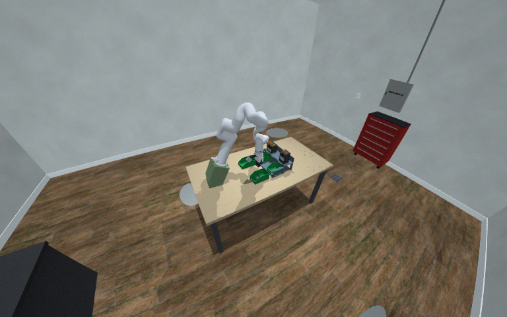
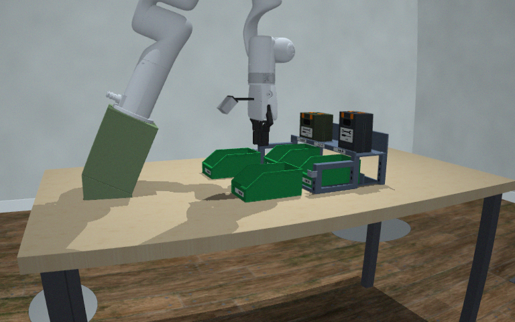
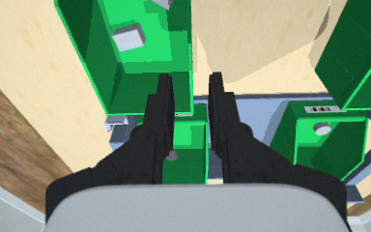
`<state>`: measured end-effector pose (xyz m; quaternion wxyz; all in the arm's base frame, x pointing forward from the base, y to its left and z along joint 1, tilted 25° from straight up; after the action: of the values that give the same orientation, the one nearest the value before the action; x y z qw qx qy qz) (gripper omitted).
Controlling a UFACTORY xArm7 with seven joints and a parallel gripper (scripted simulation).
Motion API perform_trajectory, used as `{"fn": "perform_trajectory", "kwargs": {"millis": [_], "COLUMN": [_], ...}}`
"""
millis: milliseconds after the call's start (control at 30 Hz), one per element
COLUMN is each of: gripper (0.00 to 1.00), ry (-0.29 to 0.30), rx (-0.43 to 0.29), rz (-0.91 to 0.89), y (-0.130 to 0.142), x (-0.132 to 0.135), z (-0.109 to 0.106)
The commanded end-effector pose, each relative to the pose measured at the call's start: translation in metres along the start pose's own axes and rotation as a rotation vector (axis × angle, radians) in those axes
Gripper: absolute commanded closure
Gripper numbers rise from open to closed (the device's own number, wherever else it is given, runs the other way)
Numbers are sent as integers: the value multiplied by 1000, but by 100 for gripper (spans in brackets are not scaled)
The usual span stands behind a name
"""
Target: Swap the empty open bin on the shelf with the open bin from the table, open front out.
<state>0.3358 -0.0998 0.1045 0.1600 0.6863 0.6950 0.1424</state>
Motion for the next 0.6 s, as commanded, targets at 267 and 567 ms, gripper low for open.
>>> {"fn": "perform_trajectory", "kwargs": {"millis": [267,567], "gripper": [74,74], "ry": [1,1], "rx": [3,3], "rz": [1,1], "y": [1,1], "x": [0,0], "z": [24,35]}}
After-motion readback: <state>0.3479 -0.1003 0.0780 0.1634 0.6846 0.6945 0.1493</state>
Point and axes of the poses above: the point where the finger pads meet when closed, its own z axis out along the fingers, its own x axis across the jaws, y = z × x, the point moved 2 cm from there along -z, back along the fingers, and after that the axes turned 3 degrees about z, right-handed, at the moved point
